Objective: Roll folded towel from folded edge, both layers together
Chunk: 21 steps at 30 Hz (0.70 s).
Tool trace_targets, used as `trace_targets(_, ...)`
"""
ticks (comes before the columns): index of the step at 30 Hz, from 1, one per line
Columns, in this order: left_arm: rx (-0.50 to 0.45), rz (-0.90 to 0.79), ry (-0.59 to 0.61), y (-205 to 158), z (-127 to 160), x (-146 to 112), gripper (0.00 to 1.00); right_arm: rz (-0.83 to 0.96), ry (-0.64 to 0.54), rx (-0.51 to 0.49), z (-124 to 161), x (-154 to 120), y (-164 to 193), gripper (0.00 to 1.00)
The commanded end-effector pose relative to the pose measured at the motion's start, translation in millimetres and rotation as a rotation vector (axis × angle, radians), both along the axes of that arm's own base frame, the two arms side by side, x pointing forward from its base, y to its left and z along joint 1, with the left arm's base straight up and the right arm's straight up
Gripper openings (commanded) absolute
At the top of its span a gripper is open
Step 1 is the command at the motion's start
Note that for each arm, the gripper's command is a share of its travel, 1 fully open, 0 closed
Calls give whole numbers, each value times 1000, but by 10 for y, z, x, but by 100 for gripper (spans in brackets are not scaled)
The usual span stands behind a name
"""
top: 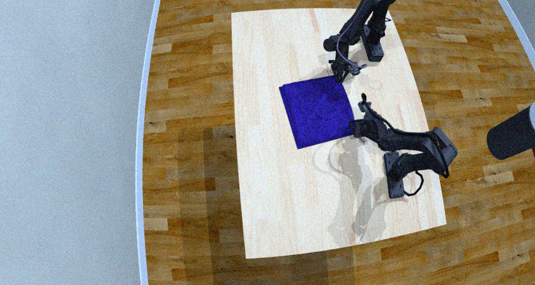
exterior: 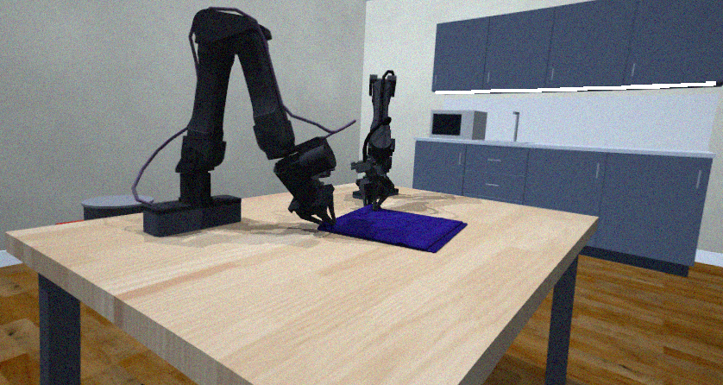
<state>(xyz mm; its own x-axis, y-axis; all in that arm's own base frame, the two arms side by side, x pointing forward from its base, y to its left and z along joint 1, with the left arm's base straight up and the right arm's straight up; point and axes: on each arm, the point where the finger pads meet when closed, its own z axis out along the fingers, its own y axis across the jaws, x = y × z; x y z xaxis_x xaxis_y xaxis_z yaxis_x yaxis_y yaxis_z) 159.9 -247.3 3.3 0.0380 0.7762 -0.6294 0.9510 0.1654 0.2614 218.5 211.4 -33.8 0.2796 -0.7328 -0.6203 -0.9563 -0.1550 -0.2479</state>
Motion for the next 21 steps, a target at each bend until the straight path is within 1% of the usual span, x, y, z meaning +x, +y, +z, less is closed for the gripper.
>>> trace_targets(1, 11, 4, 5, 21, -27, 28, 26, -4, -11, 5, 15, 93, 20, 25)
trace_targets(21, 11, 4, 5, 29, -39, 71, 16, -4, -11, 5, 3, 136, 27, 15)
